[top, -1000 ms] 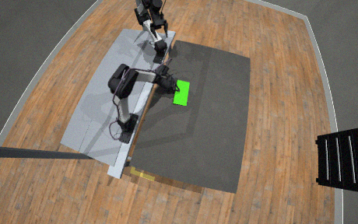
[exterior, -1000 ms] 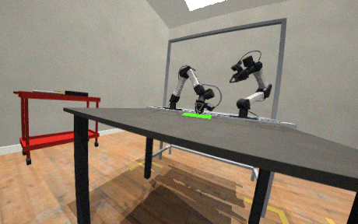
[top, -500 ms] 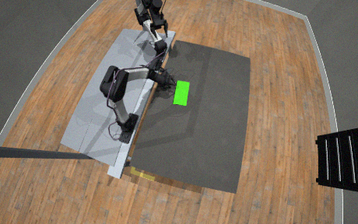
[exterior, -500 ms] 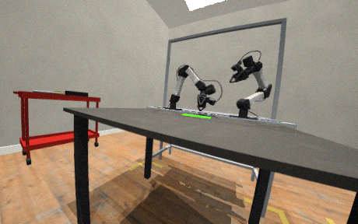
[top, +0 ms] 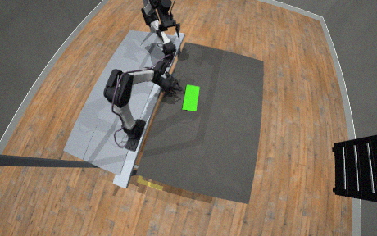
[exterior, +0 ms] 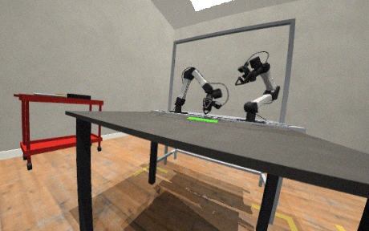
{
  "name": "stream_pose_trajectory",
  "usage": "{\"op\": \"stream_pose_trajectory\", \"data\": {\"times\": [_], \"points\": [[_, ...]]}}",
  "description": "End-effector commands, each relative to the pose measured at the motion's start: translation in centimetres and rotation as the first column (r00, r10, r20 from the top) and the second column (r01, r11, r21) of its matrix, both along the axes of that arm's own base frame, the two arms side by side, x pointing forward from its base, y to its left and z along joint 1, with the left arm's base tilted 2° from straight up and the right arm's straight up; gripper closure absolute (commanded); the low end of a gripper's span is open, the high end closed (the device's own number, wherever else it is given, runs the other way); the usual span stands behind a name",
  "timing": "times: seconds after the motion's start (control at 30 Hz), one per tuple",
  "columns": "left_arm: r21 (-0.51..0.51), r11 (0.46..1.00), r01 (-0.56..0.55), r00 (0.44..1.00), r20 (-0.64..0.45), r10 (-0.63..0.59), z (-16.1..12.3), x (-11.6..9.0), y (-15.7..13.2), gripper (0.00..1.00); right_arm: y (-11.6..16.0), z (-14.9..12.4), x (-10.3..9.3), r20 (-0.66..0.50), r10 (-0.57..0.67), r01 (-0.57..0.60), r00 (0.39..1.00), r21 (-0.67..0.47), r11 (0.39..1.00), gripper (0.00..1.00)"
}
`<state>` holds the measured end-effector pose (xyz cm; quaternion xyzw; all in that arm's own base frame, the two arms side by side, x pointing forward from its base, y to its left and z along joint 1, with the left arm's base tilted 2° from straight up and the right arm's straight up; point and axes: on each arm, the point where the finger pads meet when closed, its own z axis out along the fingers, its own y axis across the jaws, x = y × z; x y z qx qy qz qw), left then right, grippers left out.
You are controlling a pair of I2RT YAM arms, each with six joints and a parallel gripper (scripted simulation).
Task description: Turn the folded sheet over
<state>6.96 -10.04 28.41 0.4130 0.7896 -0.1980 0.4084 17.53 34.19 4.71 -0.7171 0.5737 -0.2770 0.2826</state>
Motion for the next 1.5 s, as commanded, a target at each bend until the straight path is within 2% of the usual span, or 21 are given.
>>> {"op": "stream_pose_trajectory", "data": {"times": [0.0,0.37,0.43,0.6,0.8,0.93,1.17,1.43,1.47], "points": [[-0.001,1.000,-0.027,1.000,-0.003,0.027,1.6,1.5,-0.9,0.00,-0.3,-0.6,0.1,-0.004,-0.013,0.013,1.000,-0.022,1.000,0.35],[0.151,0.987,-0.051,0.988,-0.139,0.072,2.2,8.6,-7.5,0.00,-0.3,-0.6,0.1,-0.004,-0.013,0.013,1.000,-0.022,1.000,0.35],[0.151,0.987,-0.051,0.988,-0.139,0.072,2.2,8.6,-7.5,0.00,-0.3,-0.6,0.1,-0.004,-0.013,0.013,1.000,-0.022,1.000,0.35],[0.227,0.972,-0.050,0.977,-0.189,0.095,0.8,11.7,-11.2,0.00,-0.3,-0.6,0.1,-0.004,-0.013,0.013,1.000,-0.022,1.000,0.35],[0.309,0.950,-0.039,0.966,-0.233,0.116,-1.7,14.4,-15.2,0.00,-0.3,-0.6,0.1,-0.004,-0.013,0.013,1.000,-0.022,1.000,0.35],[0.340,0.940,-0.032,0.961,-0.249,0.123,-2.9,15.3,-16.7,0.00,-0.3,-0.6,0.1,-0.004,-0.013,0.013,1.000,-0.022,1.000,0.35],[0.373,0.928,-0.018,0.955,-0.269,0.127,-4.1,15.7,-17.6,0.00,-0.3,-0.6,0.1,-0.004,-0.013,0.013,1.000,-0.022,1.000,0.35],[0.371,0.928,-0.013,0.954,-0.273,0.123,-4.1,15.6,-17.6,0.00,-0.3,-0.6,0.1,-0.004,-0.013,0.013,1.000,-0.022,1.000,0.35],[0.371,0.928,-0.013,0.954,-0.273,0.123,-4.1,15.6,-17.6,0.00,-0.1,0.1,0.0,-0.001,-0.010,0.010,1.000,-0.002,1.000,0.35]]}}
